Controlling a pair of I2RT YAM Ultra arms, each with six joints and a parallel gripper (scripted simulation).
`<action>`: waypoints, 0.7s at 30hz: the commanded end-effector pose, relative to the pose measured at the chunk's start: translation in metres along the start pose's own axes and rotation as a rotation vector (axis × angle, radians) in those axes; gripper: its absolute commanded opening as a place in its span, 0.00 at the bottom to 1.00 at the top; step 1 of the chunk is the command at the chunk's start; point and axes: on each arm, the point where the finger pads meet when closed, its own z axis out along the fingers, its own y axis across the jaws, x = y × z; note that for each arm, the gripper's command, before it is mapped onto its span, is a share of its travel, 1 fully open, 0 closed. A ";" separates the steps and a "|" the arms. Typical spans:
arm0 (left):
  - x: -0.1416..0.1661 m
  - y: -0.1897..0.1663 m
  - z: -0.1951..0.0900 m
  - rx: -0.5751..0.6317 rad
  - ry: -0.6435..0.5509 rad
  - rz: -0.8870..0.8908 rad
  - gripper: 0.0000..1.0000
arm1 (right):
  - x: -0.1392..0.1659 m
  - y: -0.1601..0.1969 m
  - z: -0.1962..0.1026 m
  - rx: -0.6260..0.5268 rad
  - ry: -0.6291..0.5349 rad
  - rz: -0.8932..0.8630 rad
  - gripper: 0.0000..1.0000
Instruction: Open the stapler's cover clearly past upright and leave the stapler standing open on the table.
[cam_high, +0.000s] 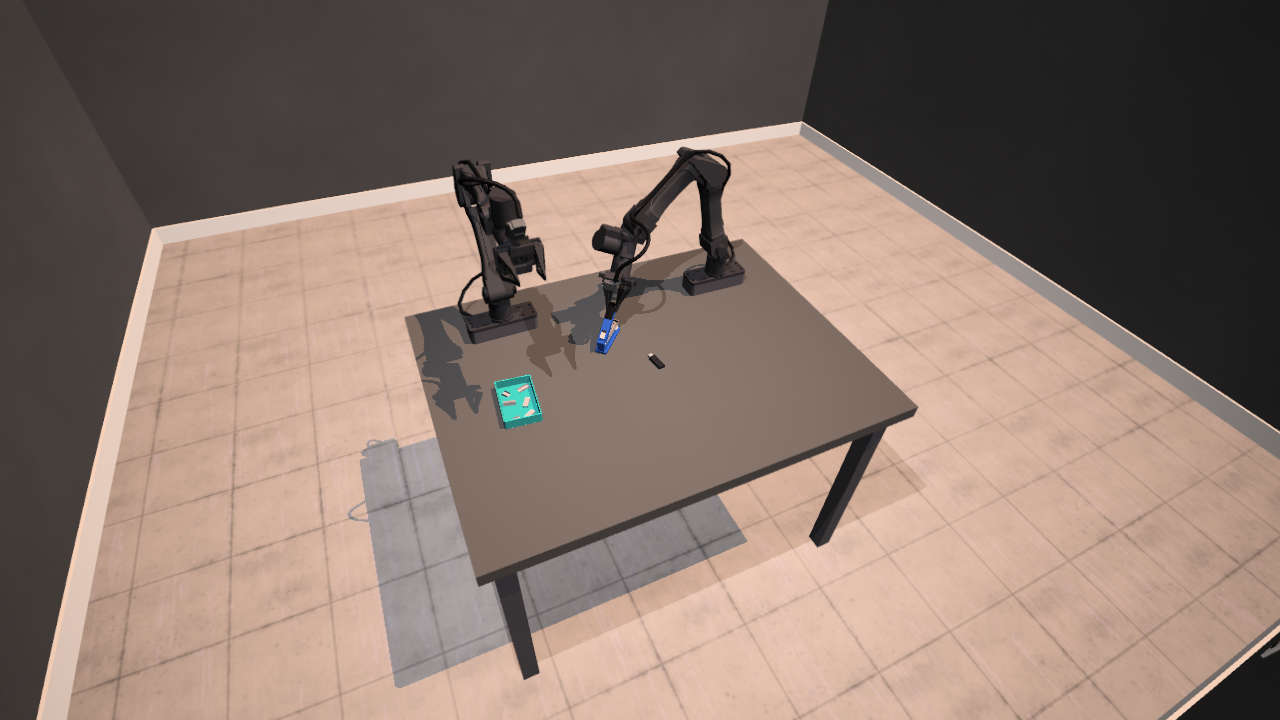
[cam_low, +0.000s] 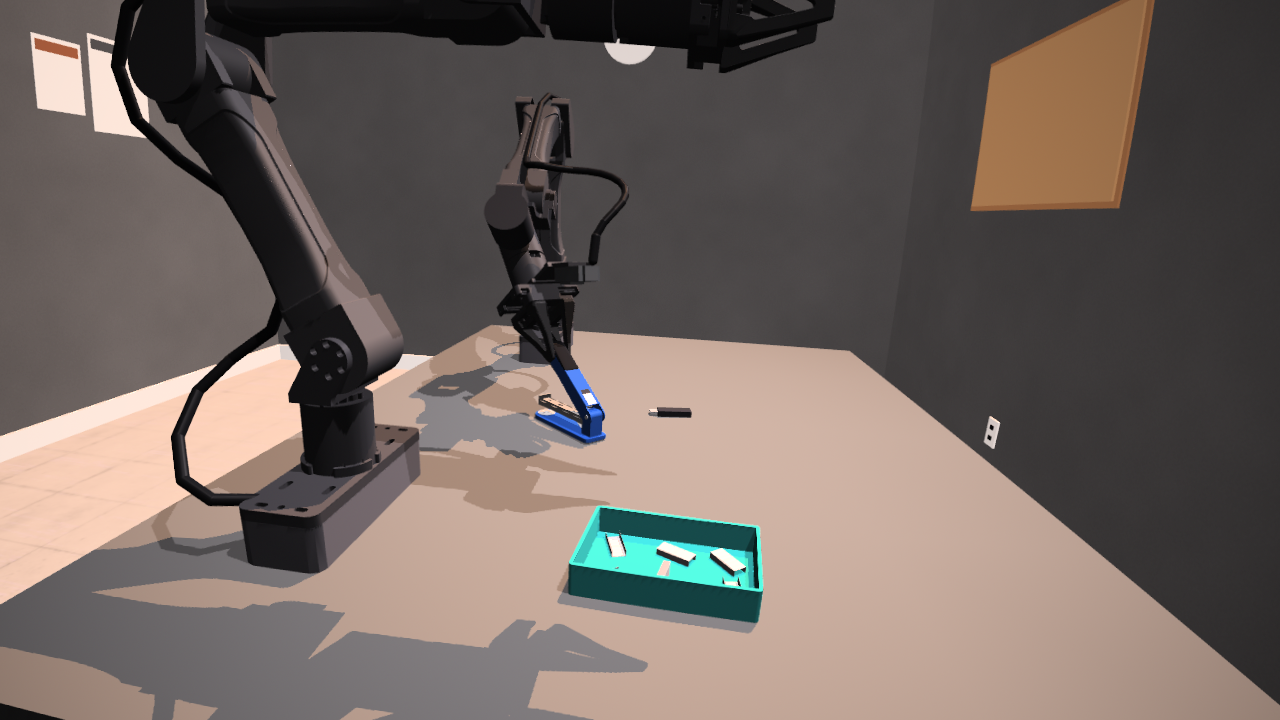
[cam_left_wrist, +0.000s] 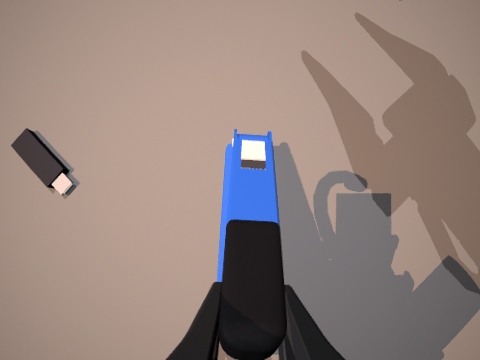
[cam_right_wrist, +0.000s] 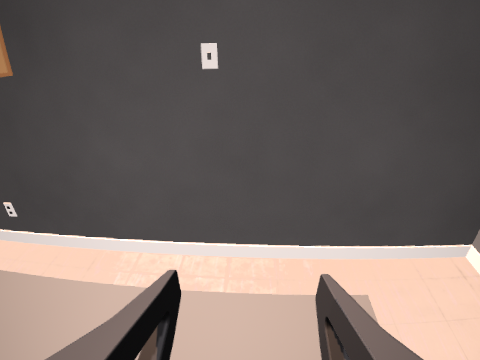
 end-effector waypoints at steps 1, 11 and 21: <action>-0.006 0.002 -0.002 -0.012 0.057 -0.001 0.17 | -0.017 -0.003 -0.009 0.002 -0.054 -0.005 0.56; -0.018 0.002 -0.005 -0.012 0.178 0.005 0.17 | -0.017 -0.003 -0.009 0.002 -0.054 -0.005 0.56; -0.029 0.002 -0.006 -0.012 0.285 0.003 0.17 | -0.017 -0.003 -0.009 0.002 -0.054 -0.005 0.56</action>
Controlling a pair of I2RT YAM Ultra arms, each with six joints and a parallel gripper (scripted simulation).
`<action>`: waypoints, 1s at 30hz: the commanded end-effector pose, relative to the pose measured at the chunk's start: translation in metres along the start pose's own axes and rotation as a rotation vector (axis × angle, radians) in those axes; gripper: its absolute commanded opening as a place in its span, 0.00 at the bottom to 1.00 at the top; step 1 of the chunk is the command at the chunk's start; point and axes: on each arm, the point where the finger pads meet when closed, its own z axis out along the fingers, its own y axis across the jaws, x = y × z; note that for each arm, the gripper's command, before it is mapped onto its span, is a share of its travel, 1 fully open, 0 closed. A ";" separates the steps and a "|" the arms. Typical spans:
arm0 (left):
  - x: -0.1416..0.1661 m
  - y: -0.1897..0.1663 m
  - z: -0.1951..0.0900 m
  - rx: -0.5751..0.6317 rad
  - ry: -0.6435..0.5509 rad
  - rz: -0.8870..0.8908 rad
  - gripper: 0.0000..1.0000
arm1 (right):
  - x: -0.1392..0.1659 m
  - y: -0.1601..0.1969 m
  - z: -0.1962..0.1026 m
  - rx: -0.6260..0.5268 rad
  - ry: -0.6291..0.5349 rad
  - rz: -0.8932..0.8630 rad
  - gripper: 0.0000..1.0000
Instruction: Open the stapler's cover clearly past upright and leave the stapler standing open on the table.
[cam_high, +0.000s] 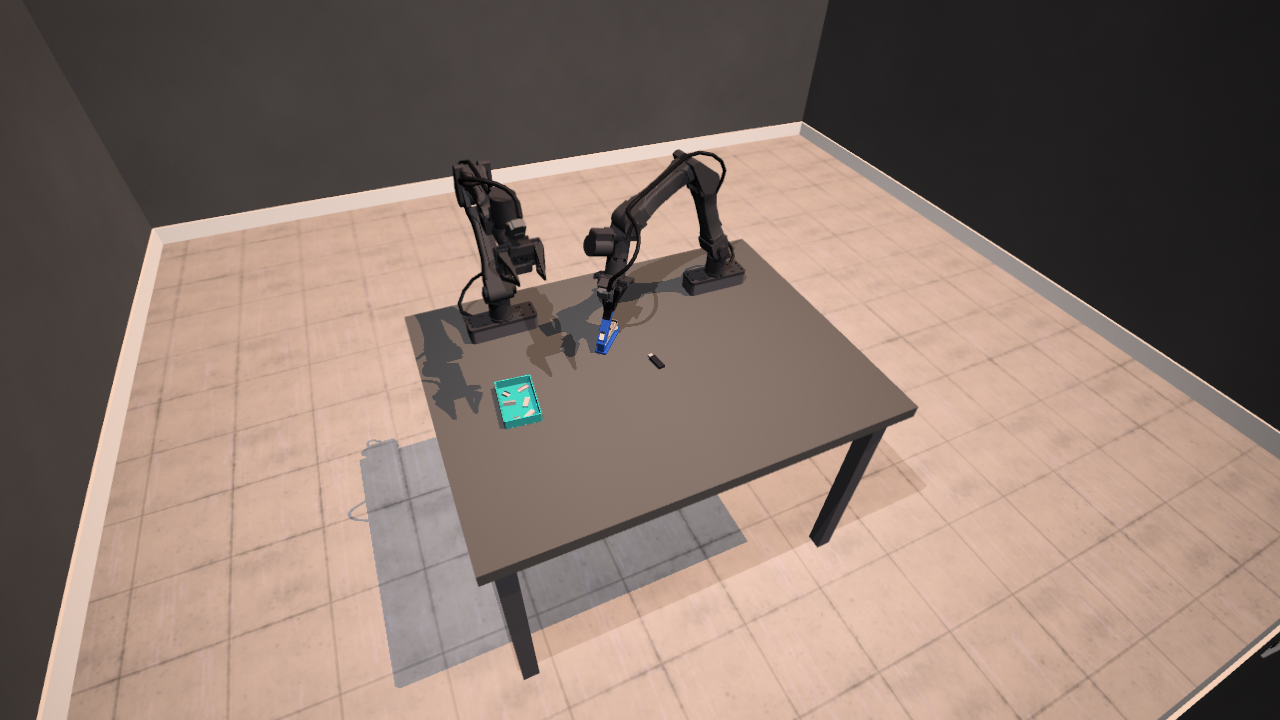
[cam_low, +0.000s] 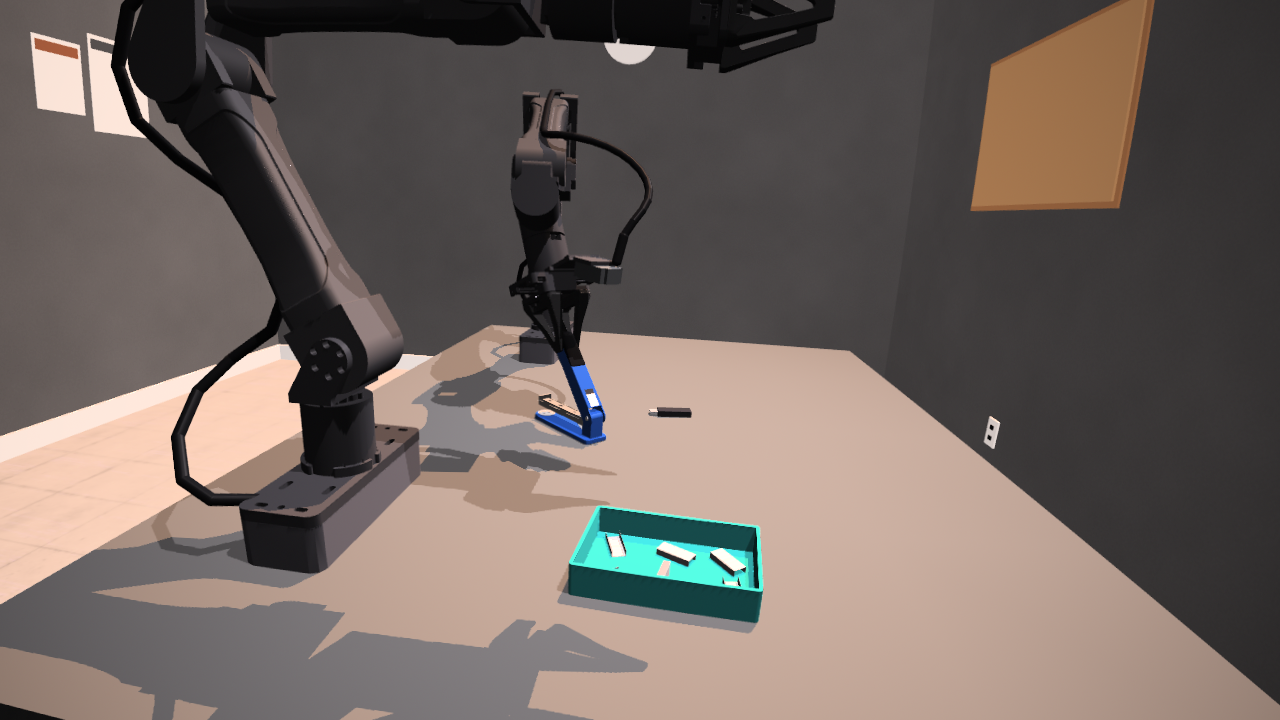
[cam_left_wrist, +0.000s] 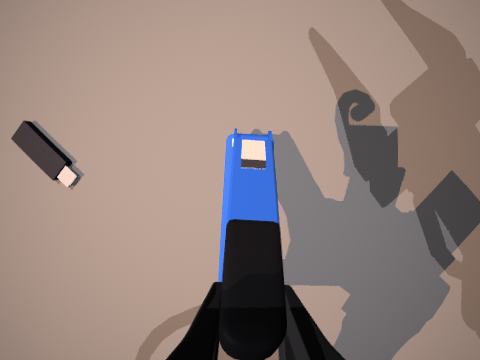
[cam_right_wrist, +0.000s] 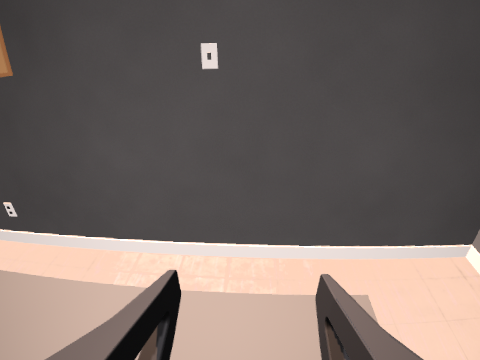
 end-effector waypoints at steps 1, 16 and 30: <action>-0.005 0.003 -0.005 -0.007 0.062 0.006 0.17 | -0.017 -0.003 -0.009 0.003 -0.054 -0.005 0.56; -0.021 0.003 -0.008 -0.007 0.224 0.004 0.17 | -0.017 -0.003 -0.009 0.003 -0.054 -0.005 0.56; -0.022 0.004 -0.009 -0.008 0.219 0.002 0.17 | 0.037 0.097 -0.116 -0.356 0.282 -0.103 0.56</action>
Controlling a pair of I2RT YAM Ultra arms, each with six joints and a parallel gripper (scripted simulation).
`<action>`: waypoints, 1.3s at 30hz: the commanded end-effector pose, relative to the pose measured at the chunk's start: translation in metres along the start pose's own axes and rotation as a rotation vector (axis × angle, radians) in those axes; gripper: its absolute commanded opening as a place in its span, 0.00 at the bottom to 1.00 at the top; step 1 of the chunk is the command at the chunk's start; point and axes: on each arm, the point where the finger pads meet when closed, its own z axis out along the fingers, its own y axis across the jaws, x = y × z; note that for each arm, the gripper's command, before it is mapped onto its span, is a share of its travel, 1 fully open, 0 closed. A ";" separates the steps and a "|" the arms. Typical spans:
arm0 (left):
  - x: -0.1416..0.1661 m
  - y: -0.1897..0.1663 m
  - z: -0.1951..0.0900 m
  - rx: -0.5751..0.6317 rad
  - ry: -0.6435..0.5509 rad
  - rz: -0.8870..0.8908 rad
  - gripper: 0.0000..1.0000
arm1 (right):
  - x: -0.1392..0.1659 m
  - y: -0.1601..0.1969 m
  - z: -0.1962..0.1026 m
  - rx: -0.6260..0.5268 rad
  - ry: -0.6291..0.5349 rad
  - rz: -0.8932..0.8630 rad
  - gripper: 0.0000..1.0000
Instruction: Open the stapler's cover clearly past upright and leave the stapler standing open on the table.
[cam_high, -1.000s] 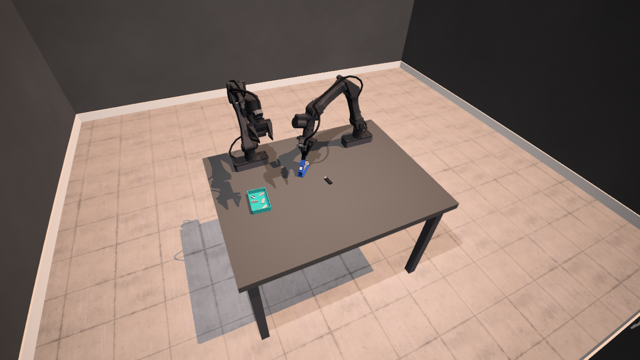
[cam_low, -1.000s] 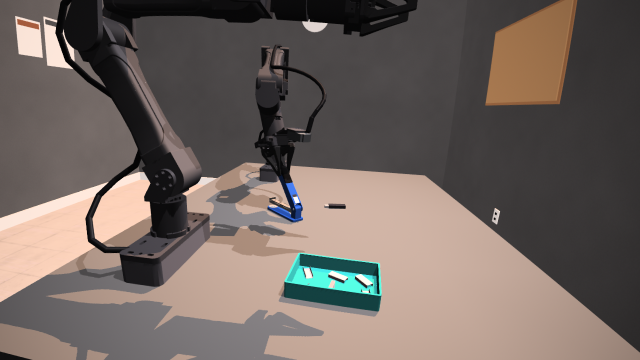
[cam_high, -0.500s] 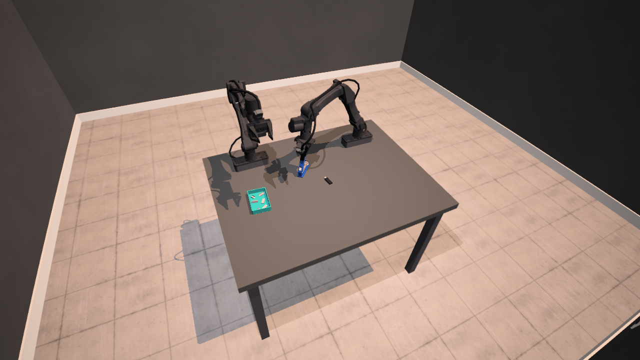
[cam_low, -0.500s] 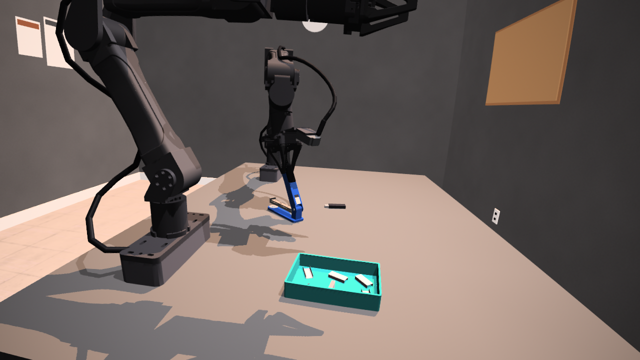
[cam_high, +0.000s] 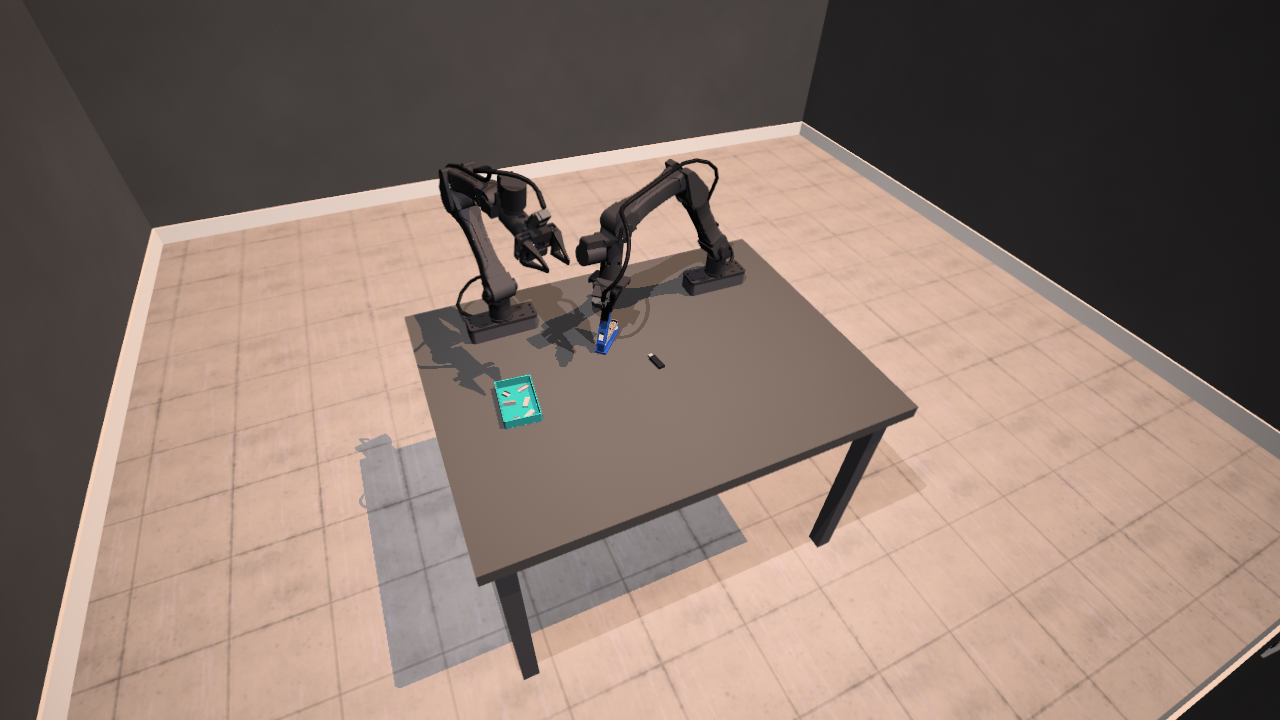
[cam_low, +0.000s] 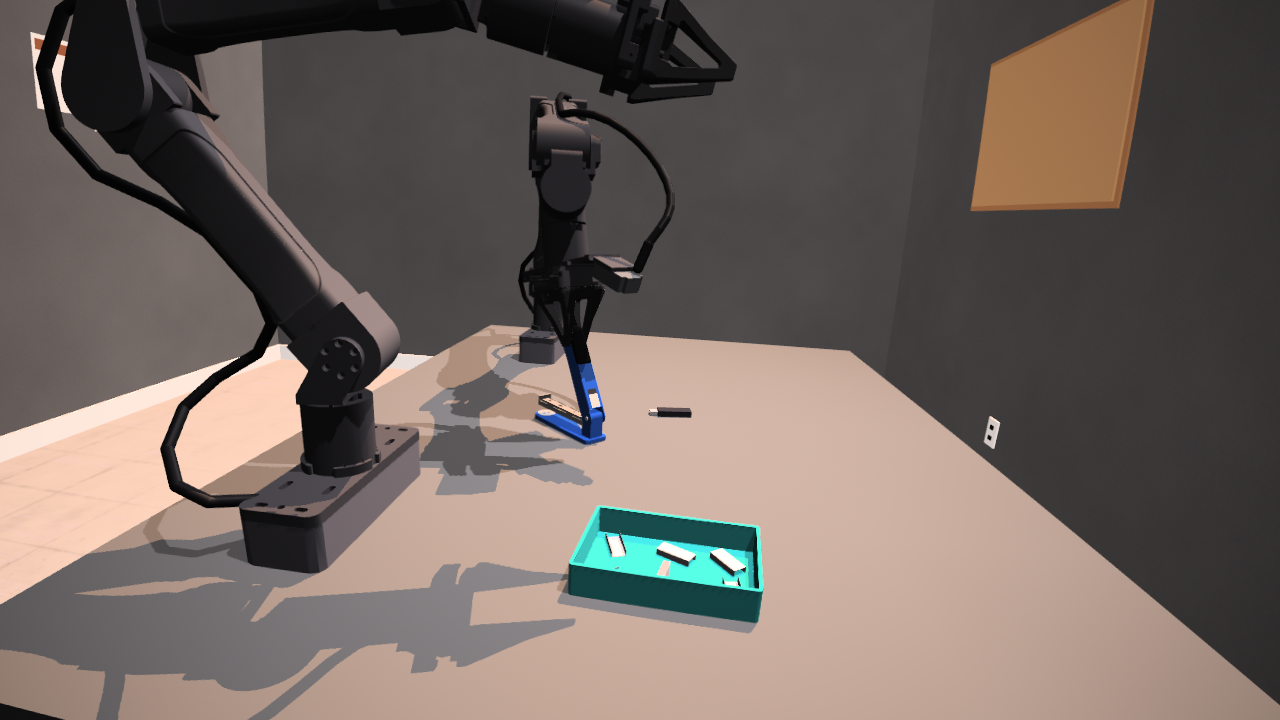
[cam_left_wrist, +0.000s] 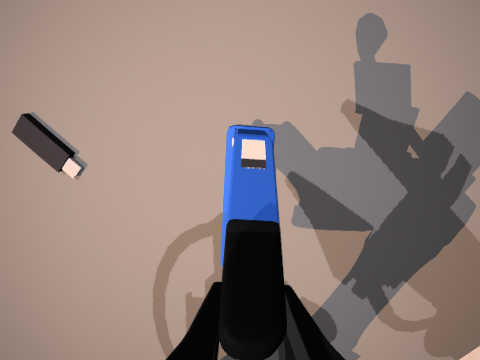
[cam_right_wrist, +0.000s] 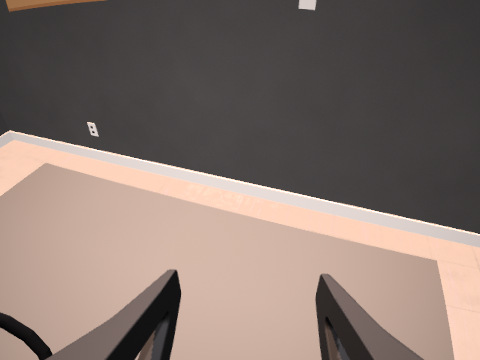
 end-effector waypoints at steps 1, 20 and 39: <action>-0.001 0.005 -0.006 -0.004 0.015 -0.001 0.17 | 0.013 0.033 -0.042 -0.093 0.109 -0.034 0.56; 0.000 0.003 -0.006 -0.003 0.005 -0.001 0.17 | 0.088 0.065 -0.182 -0.380 0.328 -0.173 0.56; 0.000 0.003 -0.006 -0.003 0.005 -0.001 0.17 | 0.121 0.064 -0.231 -0.563 0.387 -0.275 0.56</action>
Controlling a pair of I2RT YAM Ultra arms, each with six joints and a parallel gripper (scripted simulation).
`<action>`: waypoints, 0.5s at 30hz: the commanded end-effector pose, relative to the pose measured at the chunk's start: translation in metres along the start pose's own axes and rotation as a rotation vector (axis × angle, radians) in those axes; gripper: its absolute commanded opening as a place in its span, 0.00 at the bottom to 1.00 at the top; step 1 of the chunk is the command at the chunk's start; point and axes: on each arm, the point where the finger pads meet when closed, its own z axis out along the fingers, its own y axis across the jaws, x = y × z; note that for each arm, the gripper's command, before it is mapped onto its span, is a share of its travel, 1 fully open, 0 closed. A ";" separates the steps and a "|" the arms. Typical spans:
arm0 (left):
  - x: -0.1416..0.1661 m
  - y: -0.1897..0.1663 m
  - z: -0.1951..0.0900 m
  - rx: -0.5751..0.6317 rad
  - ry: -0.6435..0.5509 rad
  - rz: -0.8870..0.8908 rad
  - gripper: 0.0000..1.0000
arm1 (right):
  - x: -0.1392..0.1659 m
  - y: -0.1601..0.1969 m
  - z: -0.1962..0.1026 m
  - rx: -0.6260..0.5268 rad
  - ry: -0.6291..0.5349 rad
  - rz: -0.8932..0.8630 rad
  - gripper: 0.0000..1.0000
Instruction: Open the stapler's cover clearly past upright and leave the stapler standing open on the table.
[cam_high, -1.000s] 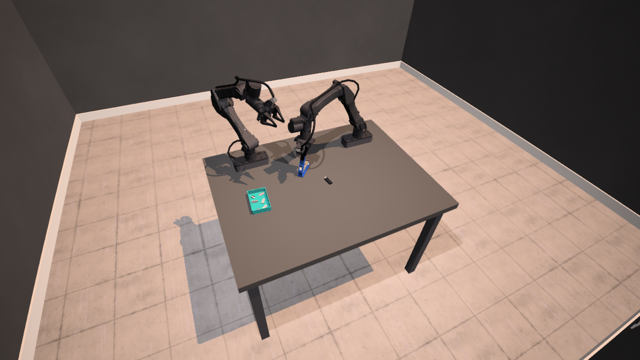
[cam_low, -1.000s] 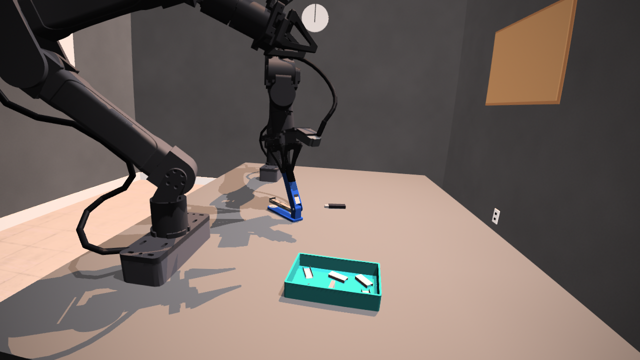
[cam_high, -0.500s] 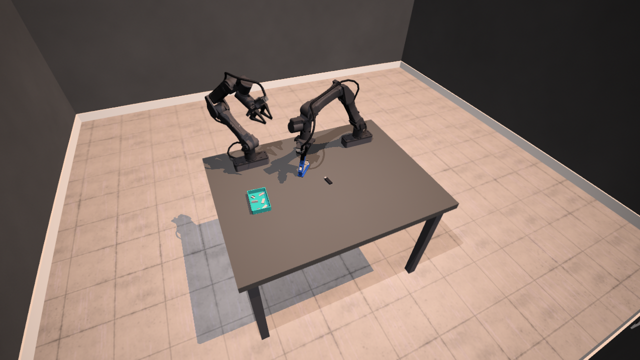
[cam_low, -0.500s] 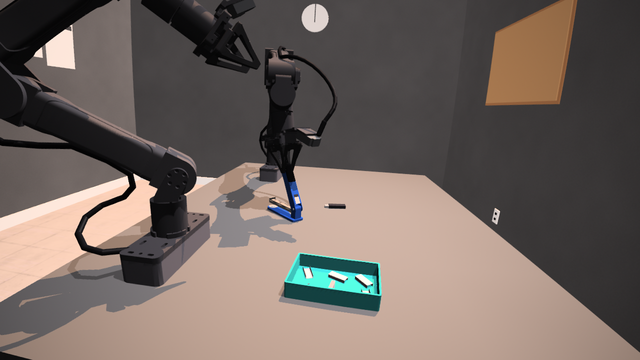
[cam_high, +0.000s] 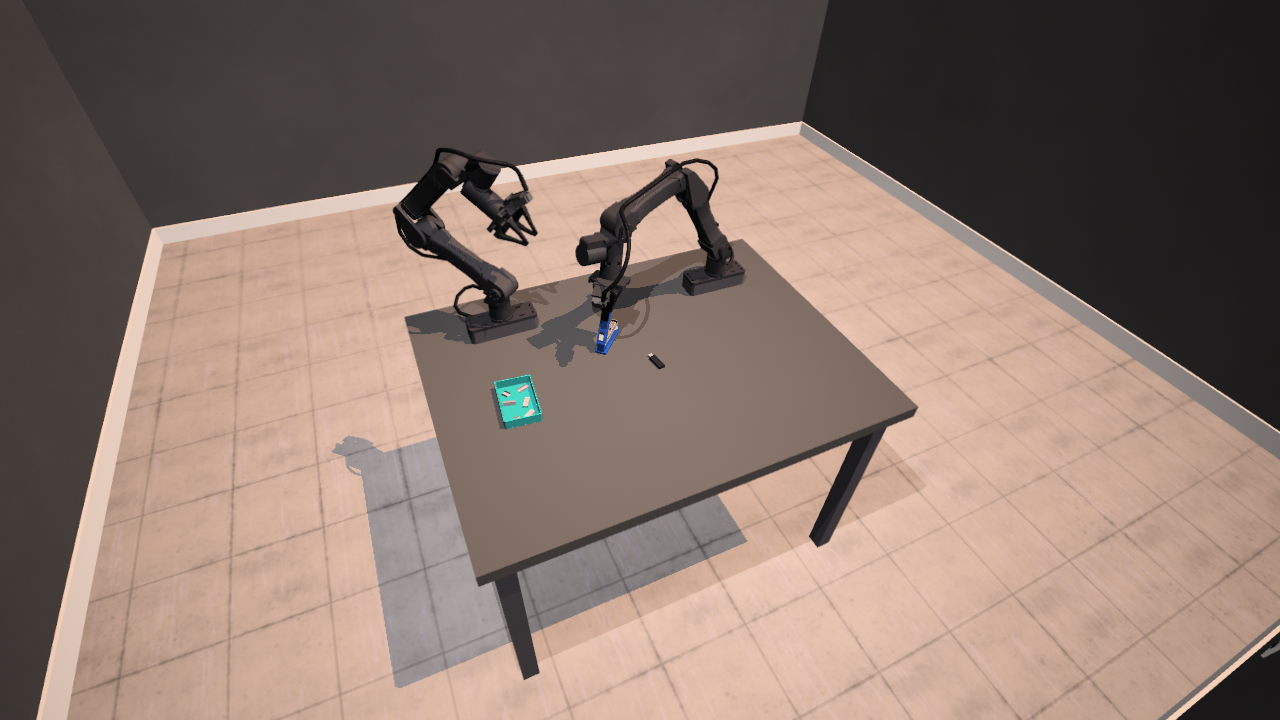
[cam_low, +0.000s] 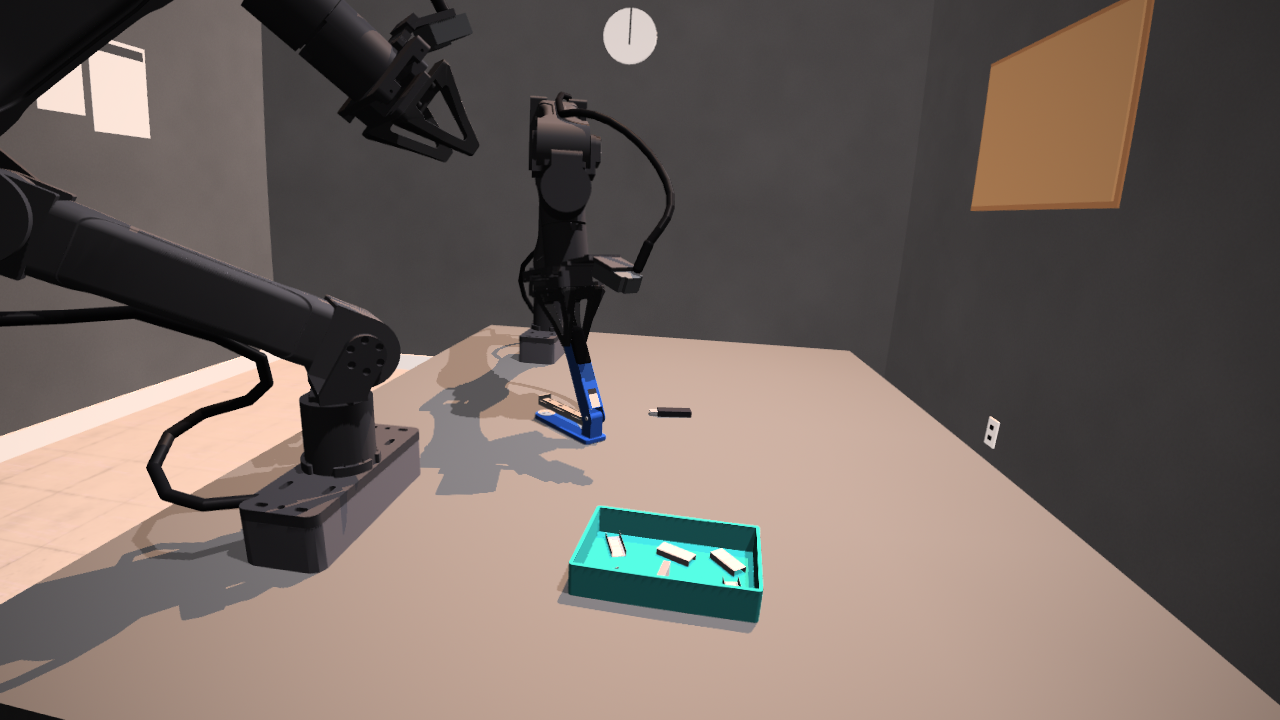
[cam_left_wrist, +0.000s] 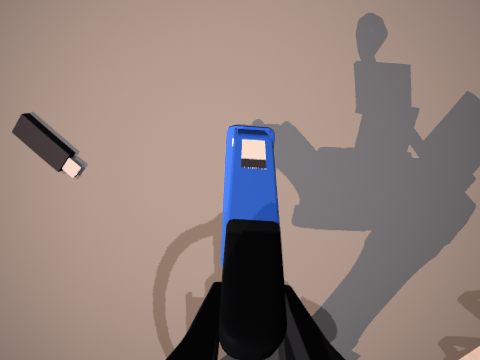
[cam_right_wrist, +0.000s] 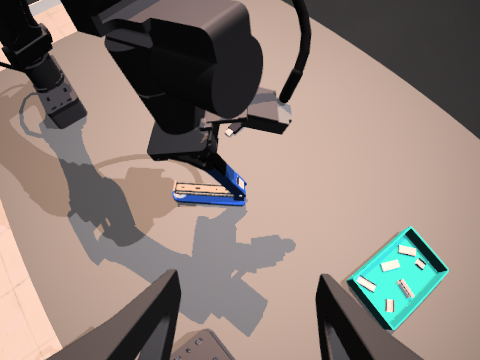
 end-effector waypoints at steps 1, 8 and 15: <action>0.000 0.003 -0.006 -0.003 0.005 -0.001 0.17 | 0.021 0.010 -0.023 -0.084 0.015 -0.048 0.56; 0.000 0.003 -0.006 -0.003 0.005 -0.001 0.17 | 0.036 0.023 -0.039 -0.238 -0.008 -0.163 0.56; 0.000 0.003 -0.006 -0.003 0.005 -0.001 0.17 | 0.036 0.023 -0.038 -0.234 -0.005 -0.159 0.56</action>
